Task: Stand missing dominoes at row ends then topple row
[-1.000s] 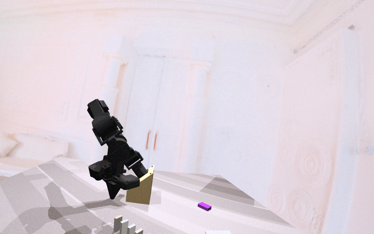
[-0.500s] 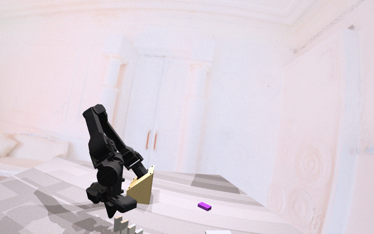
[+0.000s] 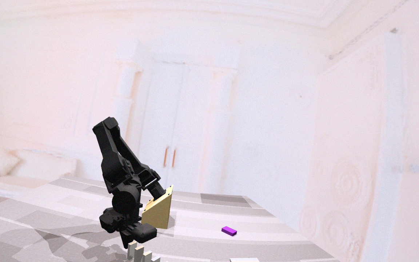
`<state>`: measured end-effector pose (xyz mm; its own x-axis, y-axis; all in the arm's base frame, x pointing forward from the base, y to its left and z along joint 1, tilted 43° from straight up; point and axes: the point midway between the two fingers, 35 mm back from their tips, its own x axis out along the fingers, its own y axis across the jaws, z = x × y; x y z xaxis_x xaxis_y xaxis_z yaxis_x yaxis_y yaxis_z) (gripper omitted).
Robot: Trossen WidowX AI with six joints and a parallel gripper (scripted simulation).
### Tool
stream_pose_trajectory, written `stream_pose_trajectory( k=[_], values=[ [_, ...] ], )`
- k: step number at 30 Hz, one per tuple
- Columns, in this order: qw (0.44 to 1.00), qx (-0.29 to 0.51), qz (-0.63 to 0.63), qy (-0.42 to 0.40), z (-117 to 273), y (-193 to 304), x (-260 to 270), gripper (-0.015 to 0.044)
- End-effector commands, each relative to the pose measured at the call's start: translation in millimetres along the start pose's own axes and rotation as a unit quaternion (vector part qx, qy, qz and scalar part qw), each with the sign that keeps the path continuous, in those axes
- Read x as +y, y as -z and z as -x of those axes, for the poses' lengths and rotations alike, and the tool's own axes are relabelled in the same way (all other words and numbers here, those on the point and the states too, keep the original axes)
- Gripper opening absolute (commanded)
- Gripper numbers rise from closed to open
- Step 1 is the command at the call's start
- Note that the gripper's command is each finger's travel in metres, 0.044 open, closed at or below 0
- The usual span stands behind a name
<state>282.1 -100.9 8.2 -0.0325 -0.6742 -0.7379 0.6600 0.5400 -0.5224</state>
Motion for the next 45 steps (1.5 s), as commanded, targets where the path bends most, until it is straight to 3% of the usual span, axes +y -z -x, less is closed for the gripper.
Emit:
stream_pose_trajectory(
  k=[1,15,23,45],
  values=[
    [1.0,0.0,-0.004,0.0,0,-2,7,0.0],
    [1.0,-0.001,-0.001,0.002,4,0,22,0.0],
    [1.0,0.0,-0.004,-0.001,59,1,44,0.0],
    [1.0,0.0,-0.004,-0.001,60,1,45,0.0]
  ],
)
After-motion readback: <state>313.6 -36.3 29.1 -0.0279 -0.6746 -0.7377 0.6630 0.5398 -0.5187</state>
